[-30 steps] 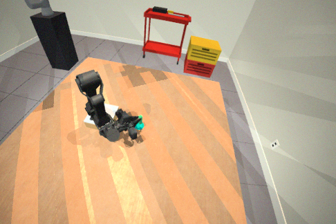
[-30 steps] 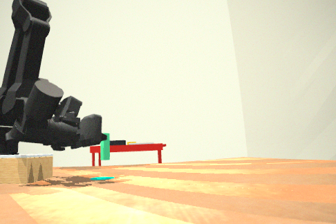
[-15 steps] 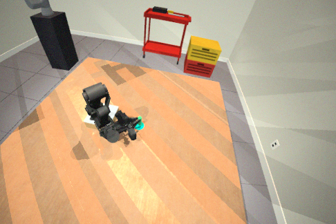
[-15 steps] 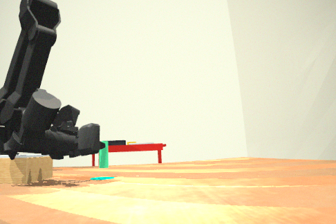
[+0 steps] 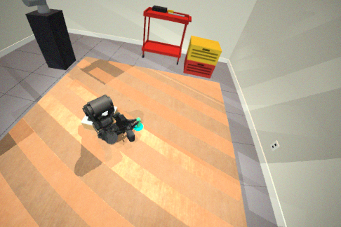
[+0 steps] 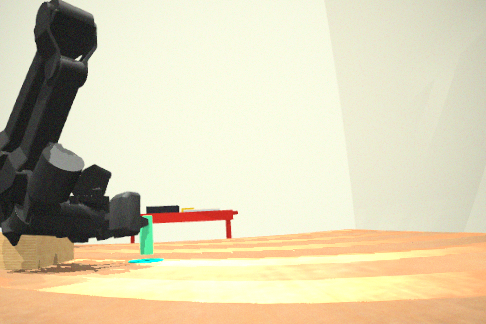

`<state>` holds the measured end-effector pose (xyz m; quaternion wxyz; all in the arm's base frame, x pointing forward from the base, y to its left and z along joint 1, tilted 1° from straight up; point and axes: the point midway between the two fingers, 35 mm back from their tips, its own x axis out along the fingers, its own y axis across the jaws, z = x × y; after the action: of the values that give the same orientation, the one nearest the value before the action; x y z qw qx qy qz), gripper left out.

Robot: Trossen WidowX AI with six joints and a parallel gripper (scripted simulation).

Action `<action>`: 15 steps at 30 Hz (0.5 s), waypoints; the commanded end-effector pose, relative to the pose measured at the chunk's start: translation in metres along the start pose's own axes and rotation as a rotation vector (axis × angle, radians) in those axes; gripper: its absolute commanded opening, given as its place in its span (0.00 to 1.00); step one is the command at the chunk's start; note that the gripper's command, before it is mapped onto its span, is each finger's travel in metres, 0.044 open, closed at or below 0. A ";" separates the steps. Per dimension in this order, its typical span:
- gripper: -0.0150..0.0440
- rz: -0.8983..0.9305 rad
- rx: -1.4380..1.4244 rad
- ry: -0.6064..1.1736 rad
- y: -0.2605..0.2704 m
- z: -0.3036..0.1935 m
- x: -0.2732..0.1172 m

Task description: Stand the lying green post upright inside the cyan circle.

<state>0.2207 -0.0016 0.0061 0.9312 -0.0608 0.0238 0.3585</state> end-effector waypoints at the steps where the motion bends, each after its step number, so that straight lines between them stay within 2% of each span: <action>1: 0.29 -0.002 0.006 0.002 0.002 -0.005 0.001; 15: 0.29 -0.002 0.007 0.003 0.003 -0.008 0.001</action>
<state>0.2187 0.0010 -0.0021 0.9315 -0.0579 0.0257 0.3581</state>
